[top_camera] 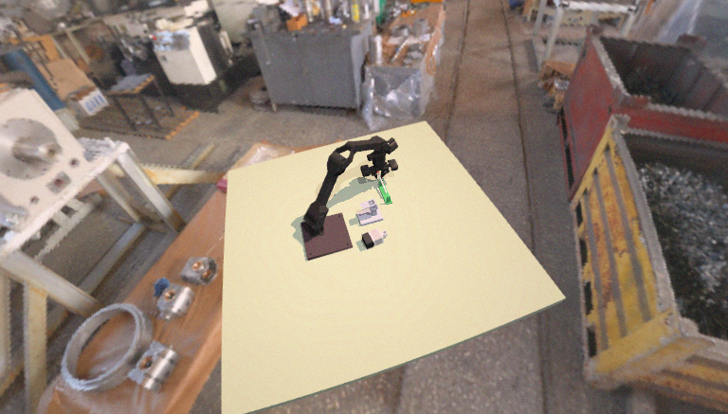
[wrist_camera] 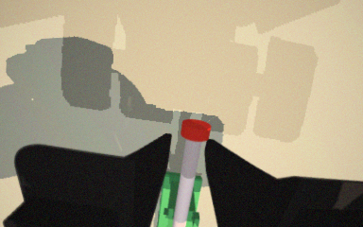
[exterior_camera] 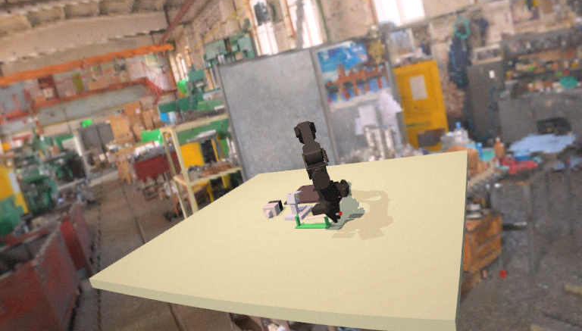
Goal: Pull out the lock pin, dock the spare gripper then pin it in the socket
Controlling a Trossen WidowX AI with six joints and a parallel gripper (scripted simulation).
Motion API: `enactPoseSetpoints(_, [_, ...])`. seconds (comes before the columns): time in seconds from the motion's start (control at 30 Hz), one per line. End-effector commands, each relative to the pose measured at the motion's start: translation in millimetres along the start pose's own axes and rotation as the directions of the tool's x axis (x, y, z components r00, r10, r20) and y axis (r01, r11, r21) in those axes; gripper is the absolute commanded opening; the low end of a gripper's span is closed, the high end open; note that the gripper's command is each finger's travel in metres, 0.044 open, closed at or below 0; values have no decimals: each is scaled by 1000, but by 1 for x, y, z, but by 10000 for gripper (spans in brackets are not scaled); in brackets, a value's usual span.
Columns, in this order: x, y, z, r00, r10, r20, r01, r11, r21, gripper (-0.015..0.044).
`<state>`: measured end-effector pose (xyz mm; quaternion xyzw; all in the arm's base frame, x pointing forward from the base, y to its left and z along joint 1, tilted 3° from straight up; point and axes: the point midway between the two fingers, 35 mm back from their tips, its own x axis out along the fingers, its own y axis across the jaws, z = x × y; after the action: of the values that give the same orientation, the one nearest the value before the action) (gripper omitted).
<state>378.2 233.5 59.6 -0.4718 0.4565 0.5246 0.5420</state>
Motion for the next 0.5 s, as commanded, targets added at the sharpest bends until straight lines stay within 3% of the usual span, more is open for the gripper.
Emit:
enactPoseSetpoints(0.0, [0,0,0,1000,0,0,0,1000,0,200])
enactPoseSetpoints(0.47, [-26,3,3,1000,9,-5,-9,1000,0,200])
